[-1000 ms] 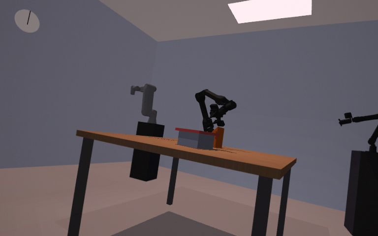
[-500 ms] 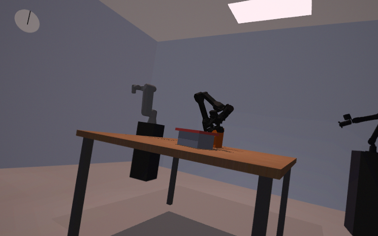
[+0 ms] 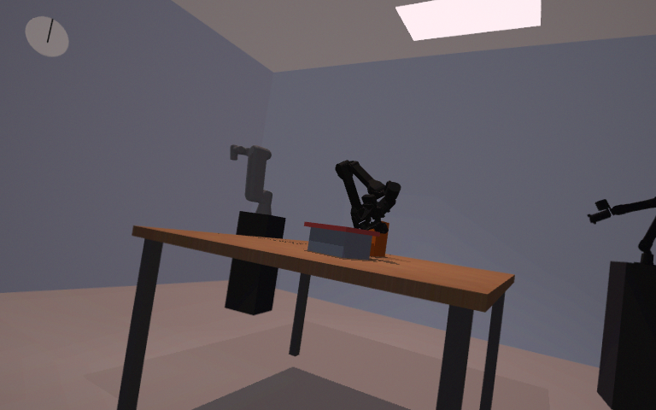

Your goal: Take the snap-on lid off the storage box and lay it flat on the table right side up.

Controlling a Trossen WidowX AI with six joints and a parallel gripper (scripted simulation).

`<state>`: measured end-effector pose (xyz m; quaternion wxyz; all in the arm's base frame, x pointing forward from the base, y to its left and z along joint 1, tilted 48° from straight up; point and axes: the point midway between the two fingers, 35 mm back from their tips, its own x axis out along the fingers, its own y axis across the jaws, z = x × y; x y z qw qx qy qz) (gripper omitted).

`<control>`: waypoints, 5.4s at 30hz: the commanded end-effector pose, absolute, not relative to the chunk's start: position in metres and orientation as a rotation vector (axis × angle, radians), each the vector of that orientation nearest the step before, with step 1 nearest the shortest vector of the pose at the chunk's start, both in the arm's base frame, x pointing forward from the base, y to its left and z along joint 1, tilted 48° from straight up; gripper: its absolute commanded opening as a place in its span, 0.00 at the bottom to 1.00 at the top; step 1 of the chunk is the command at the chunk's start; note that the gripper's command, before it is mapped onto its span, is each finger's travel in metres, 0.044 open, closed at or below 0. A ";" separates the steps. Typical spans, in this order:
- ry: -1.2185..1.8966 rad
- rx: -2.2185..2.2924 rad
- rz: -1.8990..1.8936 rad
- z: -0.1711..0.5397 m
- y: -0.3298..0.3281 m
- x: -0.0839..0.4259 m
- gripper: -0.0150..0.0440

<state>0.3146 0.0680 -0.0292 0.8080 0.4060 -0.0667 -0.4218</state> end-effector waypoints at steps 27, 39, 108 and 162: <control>-0.135 0.853 -0.898 -0.038 0.035 0.340 0.65; -0.152 0.843 -0.888 -0.033 0.024 0.346 0.64; -0.155 0.845 -0.890 -0.027 0.030 0.345 0.25; -0.148 0.840 -0.891 -0.024 0.034 0.346 0.25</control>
